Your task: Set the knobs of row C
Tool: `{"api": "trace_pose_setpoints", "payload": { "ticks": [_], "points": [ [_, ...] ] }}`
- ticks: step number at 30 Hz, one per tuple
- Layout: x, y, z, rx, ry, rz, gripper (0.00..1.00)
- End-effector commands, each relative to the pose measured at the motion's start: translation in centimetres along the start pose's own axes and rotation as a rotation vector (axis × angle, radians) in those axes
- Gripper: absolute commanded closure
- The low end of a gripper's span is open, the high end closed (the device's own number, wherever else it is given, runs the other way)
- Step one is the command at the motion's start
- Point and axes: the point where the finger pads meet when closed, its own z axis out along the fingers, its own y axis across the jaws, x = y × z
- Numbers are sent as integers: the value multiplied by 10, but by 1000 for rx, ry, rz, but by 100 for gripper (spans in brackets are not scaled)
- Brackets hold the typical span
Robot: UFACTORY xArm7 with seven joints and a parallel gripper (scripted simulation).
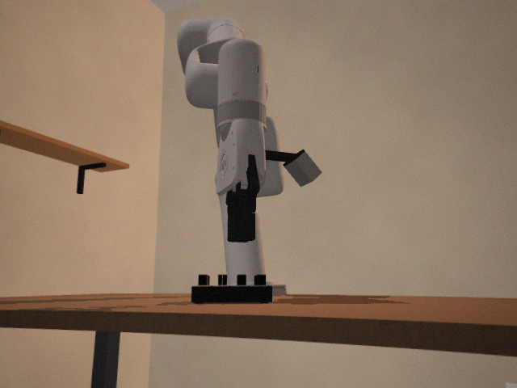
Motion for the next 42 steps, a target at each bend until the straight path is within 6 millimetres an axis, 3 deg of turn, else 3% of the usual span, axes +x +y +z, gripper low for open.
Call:
{"api": "trace_pose_setpoints", "payload": {
  "ticks": [1,22,42],
  "points": [
    [0,1,-2,-4,-1,0,81],
    [0,2,1,-4,-2,0,81],
    [0,2,21,-4,-2,0,81]
  ]
}}
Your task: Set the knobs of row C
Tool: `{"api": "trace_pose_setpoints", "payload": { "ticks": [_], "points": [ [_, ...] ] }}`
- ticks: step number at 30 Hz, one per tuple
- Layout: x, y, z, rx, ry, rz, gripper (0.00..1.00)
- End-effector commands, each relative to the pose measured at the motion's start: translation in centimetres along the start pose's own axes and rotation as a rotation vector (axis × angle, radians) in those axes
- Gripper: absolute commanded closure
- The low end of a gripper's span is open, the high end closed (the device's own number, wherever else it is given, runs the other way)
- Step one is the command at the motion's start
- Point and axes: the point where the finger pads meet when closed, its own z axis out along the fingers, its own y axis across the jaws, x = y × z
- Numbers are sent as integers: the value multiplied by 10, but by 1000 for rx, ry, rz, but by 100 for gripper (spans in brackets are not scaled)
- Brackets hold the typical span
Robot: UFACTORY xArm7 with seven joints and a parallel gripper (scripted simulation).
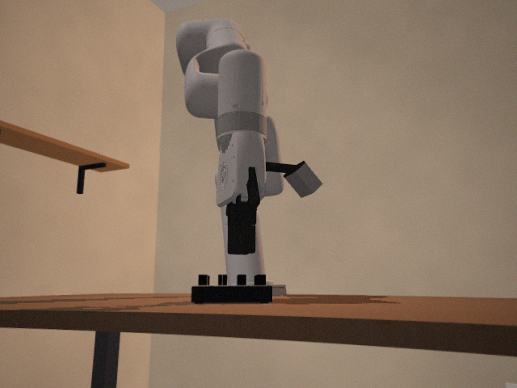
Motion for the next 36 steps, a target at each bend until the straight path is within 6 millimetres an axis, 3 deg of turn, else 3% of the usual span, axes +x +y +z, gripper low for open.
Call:
{"api": "trace_pose_setpoints", "payload": {
  "ticks": [1,12,36],
  "points": [
    [0,2,4,-5,-2,0,81],
    [0,2,18,-4,-2,0,81],
    [0,2,25,-4,-1,0,81]
  ]
}}
